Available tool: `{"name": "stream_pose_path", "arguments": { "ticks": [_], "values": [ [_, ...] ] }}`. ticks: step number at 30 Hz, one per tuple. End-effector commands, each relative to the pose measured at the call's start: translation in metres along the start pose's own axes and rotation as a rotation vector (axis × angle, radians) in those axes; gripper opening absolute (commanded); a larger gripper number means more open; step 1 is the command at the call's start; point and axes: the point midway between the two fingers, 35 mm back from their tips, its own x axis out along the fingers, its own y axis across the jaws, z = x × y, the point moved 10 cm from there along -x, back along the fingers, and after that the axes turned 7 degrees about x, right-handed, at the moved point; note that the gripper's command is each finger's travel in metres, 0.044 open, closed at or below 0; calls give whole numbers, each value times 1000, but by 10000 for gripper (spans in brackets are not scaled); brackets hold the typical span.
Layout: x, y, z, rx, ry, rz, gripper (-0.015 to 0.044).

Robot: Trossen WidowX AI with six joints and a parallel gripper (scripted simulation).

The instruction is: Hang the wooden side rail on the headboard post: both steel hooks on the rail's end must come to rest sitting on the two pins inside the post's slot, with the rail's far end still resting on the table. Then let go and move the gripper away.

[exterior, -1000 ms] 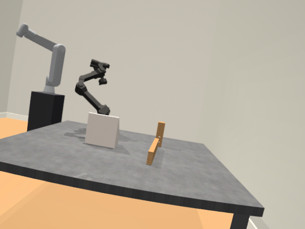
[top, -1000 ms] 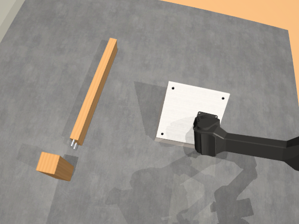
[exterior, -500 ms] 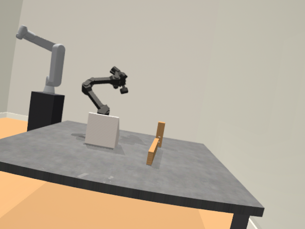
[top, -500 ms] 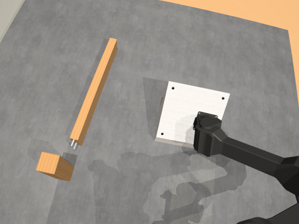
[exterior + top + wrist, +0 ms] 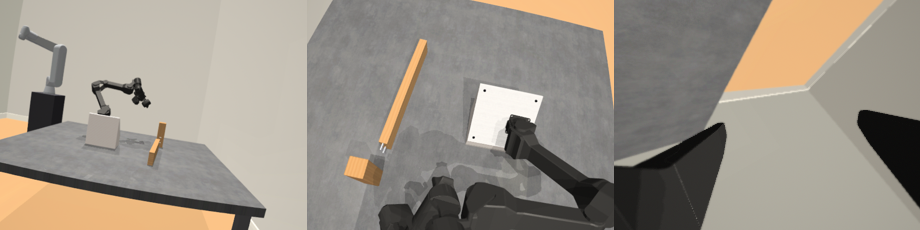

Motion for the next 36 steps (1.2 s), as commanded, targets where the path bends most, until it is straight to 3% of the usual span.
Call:
{"name": "stream_pose_path", "arguments": {
  "ticks": [1, 15, 36],
  "values": [
    [-5, 62, -2, -63, 42, 123, 440],
    [-50, 219, 49, -264, -59, 502, 440],
    [-53, 224, 53, -271, -71, 515, 440]
  ]
}}
